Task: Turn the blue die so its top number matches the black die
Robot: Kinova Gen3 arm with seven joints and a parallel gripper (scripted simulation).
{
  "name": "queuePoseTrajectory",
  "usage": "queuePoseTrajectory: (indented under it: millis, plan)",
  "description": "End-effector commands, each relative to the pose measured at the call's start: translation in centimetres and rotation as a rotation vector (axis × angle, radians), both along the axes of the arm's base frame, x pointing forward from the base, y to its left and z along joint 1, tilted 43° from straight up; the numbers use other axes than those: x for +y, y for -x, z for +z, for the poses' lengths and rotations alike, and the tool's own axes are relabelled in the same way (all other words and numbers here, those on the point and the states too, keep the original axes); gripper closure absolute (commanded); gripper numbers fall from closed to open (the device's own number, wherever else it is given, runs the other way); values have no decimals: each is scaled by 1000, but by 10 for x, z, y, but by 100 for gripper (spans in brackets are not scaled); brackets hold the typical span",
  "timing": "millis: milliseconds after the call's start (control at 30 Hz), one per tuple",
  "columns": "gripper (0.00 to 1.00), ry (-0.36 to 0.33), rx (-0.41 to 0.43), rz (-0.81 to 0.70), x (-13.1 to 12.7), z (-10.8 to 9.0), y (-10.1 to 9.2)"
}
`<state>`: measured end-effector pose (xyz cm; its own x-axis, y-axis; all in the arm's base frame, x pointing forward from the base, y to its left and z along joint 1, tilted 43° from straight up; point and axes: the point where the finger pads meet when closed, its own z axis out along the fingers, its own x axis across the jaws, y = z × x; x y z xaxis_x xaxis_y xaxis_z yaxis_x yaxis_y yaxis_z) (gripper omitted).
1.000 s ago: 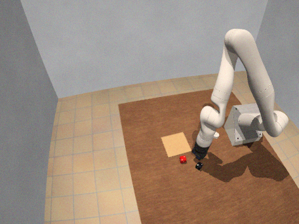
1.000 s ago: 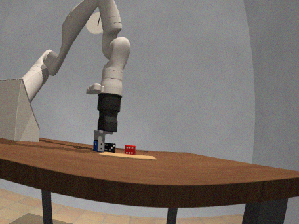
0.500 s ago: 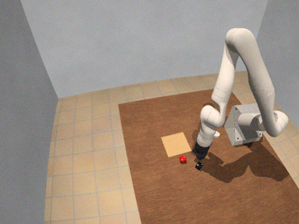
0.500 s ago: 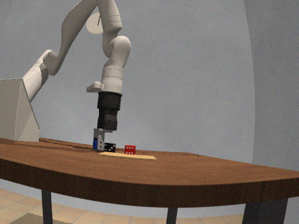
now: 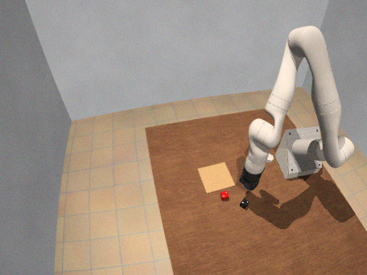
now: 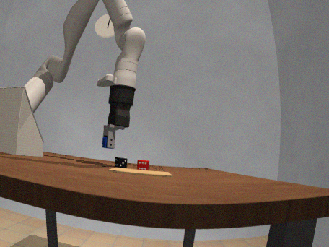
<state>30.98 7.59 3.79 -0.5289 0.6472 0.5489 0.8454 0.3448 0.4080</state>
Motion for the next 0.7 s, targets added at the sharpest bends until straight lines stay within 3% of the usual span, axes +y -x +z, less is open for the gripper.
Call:
queuePoseTrajectory:
  millis: [0,333,667]
  plan:
    - [43,4,-7,-32,-17,9,-4]
    - [43,4,-7,-32,-34,27,-2]
    - [43,4,-7,-32,-37,30,-1]
